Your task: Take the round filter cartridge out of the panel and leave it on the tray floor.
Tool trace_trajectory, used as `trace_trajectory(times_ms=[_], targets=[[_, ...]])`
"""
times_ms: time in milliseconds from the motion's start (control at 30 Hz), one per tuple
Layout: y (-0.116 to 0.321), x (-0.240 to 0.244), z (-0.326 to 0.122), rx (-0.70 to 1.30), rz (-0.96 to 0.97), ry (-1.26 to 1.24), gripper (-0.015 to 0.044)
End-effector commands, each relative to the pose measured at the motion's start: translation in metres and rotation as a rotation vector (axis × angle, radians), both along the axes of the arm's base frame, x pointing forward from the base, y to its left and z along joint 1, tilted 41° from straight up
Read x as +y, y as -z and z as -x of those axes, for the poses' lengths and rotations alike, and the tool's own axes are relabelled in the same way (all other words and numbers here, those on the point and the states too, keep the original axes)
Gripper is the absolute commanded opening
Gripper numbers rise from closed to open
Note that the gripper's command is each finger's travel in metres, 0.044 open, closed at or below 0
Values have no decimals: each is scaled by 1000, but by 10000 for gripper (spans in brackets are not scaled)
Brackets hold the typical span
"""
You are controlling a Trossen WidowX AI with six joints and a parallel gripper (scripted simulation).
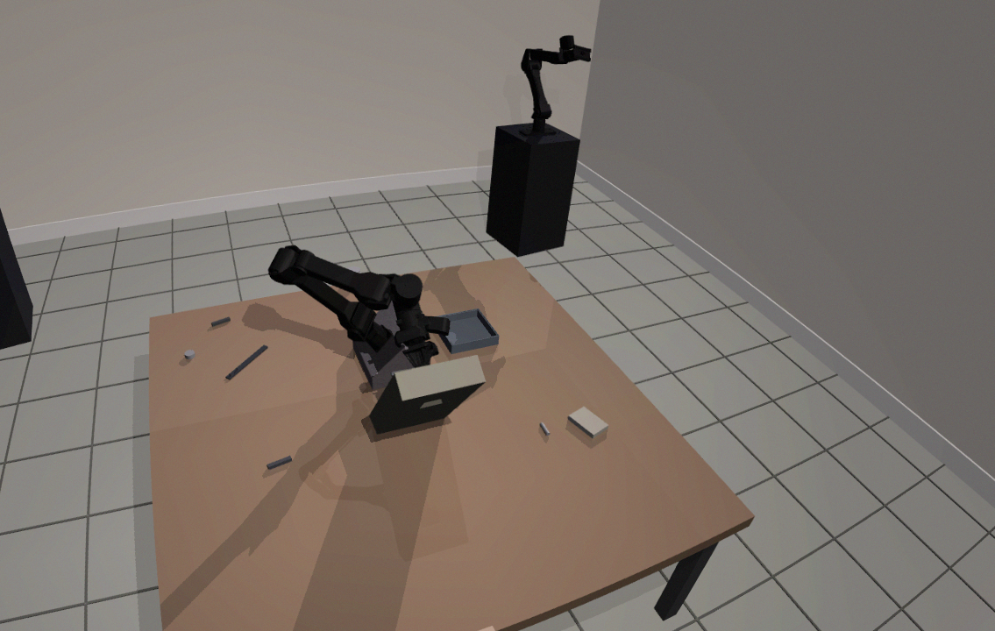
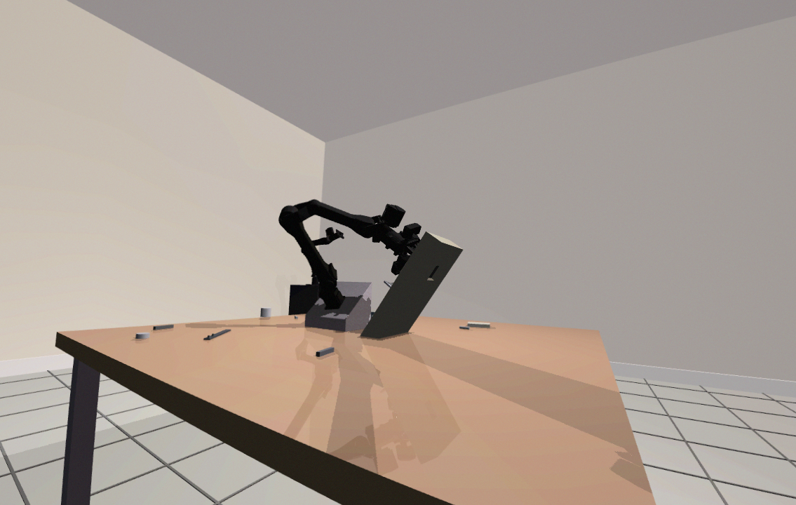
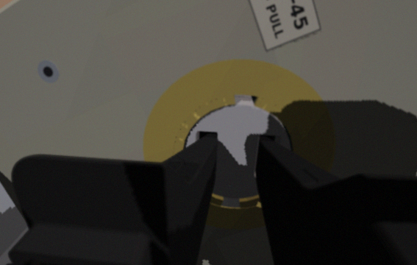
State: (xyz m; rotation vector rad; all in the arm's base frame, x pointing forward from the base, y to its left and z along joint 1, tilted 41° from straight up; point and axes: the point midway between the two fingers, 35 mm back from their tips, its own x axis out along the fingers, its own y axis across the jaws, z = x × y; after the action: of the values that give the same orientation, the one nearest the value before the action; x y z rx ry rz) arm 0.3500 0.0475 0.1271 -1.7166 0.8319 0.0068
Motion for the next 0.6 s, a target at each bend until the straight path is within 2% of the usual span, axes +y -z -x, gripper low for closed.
trace_trajectory(times_ms=[0, 100, 267, 567], targets=[[0, 0, 0, -2, -2, 0, 43], [0, 0, 0, -2, -2, 0, 0], [0, -1, -2, -34, -53, 27, 0], [1, -3, -3, -191, -283, 156, 0]])
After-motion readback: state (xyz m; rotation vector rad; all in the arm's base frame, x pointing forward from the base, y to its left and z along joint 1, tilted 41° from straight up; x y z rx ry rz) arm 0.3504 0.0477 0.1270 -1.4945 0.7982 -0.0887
